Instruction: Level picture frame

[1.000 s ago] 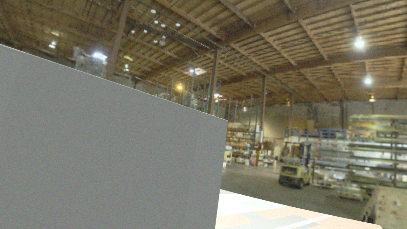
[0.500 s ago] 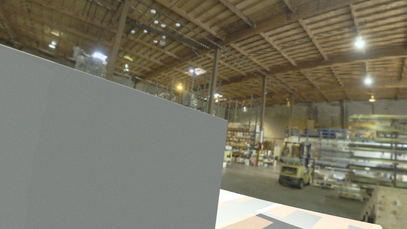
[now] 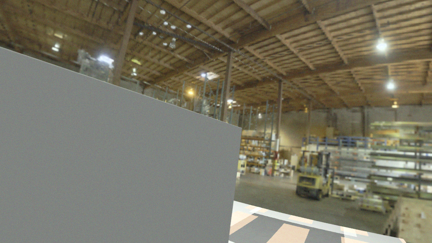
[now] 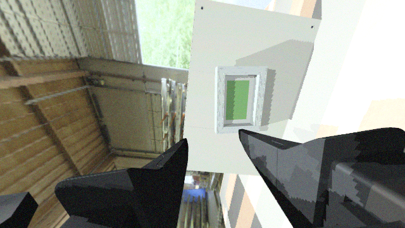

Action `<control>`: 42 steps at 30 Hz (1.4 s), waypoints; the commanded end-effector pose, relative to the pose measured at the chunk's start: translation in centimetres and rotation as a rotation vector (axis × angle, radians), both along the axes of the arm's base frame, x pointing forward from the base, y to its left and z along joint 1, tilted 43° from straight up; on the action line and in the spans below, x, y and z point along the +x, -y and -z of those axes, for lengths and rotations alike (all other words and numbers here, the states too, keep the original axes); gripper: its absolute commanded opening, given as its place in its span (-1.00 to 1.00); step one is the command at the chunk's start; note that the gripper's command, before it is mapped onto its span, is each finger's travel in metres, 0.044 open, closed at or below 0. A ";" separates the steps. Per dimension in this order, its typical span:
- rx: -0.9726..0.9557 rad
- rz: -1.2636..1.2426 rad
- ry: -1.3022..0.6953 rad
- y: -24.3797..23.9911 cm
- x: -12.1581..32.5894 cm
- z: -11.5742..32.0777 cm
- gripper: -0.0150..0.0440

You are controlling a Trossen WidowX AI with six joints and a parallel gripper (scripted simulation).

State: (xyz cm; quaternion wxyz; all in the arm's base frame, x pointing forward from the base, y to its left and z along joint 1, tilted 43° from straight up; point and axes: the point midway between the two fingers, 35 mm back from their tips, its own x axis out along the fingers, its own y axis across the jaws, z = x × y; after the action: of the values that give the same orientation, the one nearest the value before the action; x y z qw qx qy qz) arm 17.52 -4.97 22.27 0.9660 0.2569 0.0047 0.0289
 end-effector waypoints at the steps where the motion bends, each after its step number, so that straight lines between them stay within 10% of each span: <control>1: -0.002 -0.006 0.000 -0.1 0.0 0.0 0.39; 42: 0.148 -0.007 -0.002 3.2 8.8 1.7 0.39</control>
State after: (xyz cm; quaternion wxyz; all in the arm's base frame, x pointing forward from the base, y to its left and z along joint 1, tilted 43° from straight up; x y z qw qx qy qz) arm 25.64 -8.05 20.39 0.9448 0.3260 0.0049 0.0333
